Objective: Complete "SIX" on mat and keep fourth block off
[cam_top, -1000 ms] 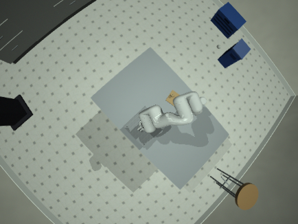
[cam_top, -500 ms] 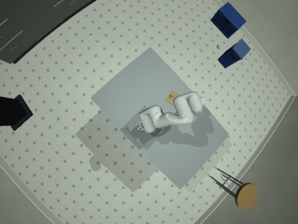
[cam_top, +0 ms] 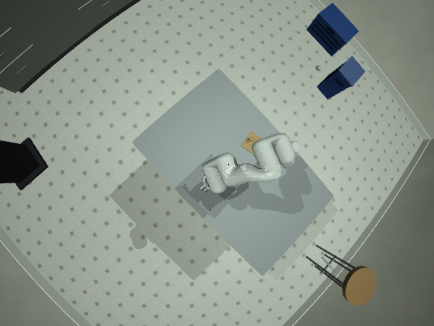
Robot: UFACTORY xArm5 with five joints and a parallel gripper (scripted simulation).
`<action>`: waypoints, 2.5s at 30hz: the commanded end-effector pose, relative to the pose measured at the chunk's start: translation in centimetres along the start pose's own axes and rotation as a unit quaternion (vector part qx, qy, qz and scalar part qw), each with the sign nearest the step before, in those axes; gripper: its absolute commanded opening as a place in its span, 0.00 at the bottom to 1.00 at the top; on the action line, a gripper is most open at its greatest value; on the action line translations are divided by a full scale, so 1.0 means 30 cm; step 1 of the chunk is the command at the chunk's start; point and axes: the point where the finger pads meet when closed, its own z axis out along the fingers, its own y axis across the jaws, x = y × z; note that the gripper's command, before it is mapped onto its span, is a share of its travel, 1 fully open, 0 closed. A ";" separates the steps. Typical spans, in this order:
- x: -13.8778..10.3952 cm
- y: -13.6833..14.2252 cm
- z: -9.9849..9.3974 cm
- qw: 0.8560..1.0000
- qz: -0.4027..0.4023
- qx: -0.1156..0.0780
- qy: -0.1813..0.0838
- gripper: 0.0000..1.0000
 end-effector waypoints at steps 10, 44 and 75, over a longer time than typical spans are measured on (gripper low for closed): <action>-0.001 -0.005 -0.025 1.000 0.000 0.002 0.000 0.27; -0.185 0.104 -0.351 0.999 -0.036 0.002 -0.002 0.27; -0.457 0.360 -0.338 0.995 -0.100 0.003 -0.005 0.27</action>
